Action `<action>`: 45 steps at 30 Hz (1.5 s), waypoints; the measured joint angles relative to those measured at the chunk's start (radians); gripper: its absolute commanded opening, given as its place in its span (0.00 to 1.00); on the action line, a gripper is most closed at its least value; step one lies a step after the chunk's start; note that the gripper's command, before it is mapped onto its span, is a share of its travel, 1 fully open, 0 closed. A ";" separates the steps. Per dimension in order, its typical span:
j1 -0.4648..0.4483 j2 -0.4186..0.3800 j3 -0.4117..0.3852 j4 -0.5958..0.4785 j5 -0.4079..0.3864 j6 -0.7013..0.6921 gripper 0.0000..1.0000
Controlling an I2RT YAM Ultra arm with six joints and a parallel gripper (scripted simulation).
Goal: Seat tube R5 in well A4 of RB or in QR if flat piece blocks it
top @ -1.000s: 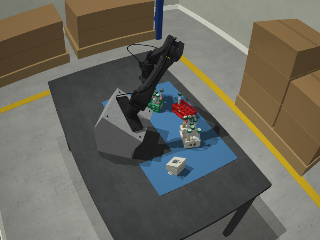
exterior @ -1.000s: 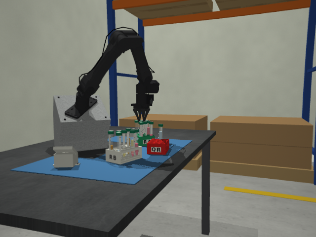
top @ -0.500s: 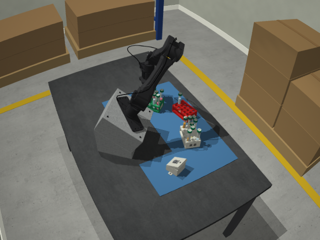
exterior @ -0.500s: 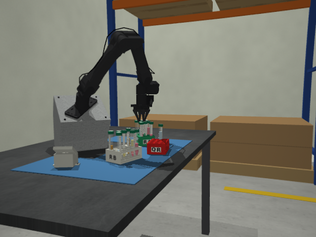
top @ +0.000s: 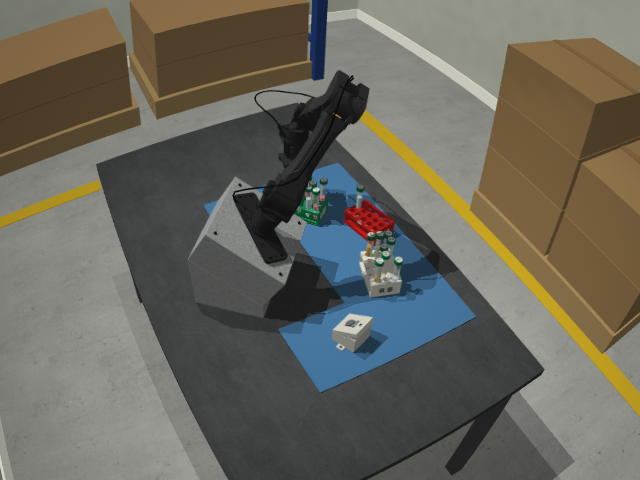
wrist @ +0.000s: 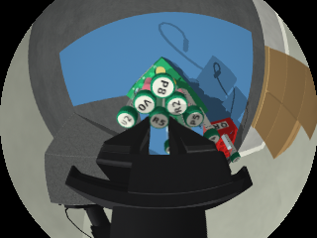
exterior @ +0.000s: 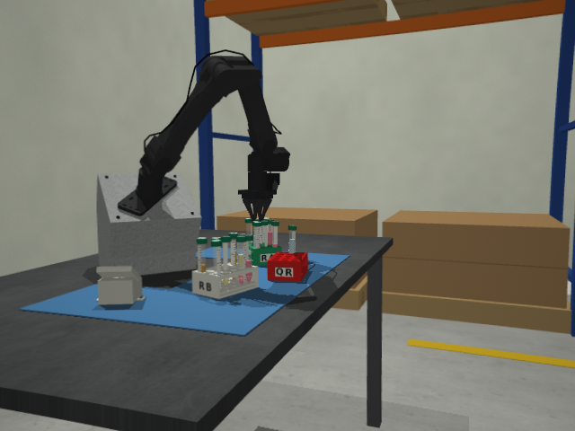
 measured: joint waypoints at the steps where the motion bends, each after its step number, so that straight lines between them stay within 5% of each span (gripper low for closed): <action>1: 0.000 0.000 0.000 0.000 0.000 0.000 0.00; 45: 0.034 -0.039 0.028 -0.089 0.000 0.037 0.00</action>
